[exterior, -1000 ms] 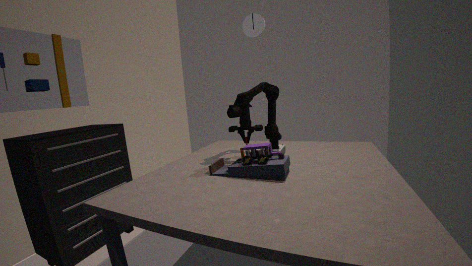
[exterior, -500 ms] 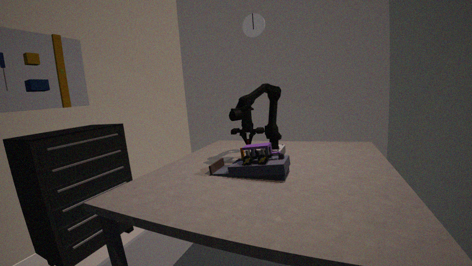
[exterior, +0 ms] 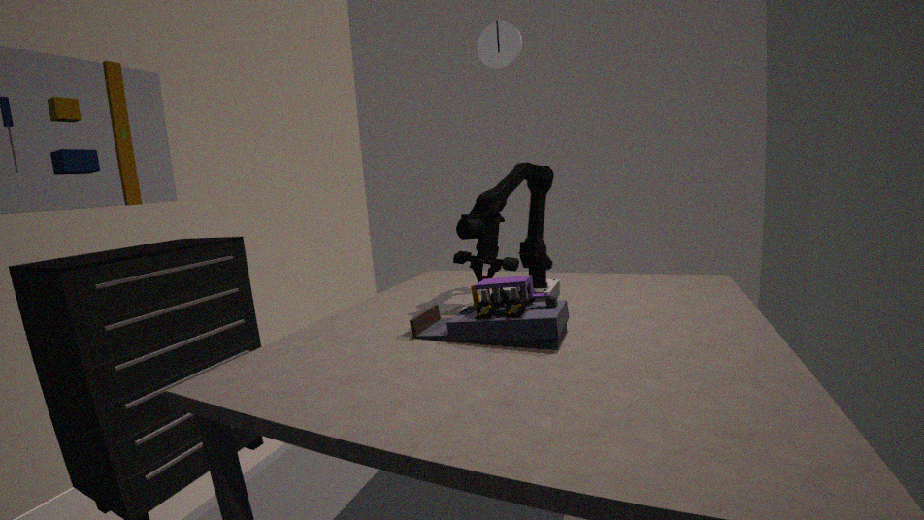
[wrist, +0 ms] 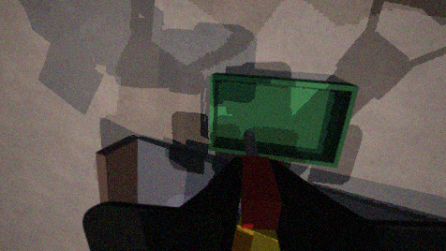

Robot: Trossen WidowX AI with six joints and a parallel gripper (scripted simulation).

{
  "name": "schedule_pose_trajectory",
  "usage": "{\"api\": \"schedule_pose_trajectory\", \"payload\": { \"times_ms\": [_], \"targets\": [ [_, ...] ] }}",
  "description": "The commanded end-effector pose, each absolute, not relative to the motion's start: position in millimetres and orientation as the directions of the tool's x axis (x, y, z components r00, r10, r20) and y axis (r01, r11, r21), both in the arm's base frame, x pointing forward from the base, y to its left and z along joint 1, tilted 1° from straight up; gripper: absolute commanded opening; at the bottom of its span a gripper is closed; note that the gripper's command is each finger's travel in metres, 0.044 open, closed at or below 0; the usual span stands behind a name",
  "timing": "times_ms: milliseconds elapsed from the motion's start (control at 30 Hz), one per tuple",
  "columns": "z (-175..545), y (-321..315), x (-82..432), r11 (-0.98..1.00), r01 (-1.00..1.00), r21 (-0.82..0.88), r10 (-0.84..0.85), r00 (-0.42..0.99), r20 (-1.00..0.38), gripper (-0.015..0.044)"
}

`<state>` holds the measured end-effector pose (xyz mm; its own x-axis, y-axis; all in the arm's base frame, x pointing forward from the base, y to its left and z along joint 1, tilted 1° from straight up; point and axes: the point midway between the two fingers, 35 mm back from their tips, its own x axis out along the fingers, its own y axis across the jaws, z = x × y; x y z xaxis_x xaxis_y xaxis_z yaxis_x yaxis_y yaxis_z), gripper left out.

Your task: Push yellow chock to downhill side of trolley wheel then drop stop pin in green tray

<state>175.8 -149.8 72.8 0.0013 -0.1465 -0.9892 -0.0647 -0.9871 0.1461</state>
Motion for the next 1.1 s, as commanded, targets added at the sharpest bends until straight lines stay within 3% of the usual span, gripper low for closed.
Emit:
{"api": "schedule_pose_trajectory", "payload": {
  "times_ms": [0,433,667,1067],
  "targets": [
    [60.0,-155.3,174.6,-0.983,-0.067,0.170,-0.170,-0.005,-0.985,0.0000],
    [32.0,-169.7,172.2,-0.983,-0.067,0.172,-0.172,-0.006,-0.985,0.0000],
    [32.0,-166.3,173.0,-0.983,-0.067,0.172,-0.172,-0.005,-0.985,0.0184],
    [30.0,-158.4,174.9,-0.983,-0.067,0.171,-0.171,-0.005,-0.985,0.0190]
  ]
}}
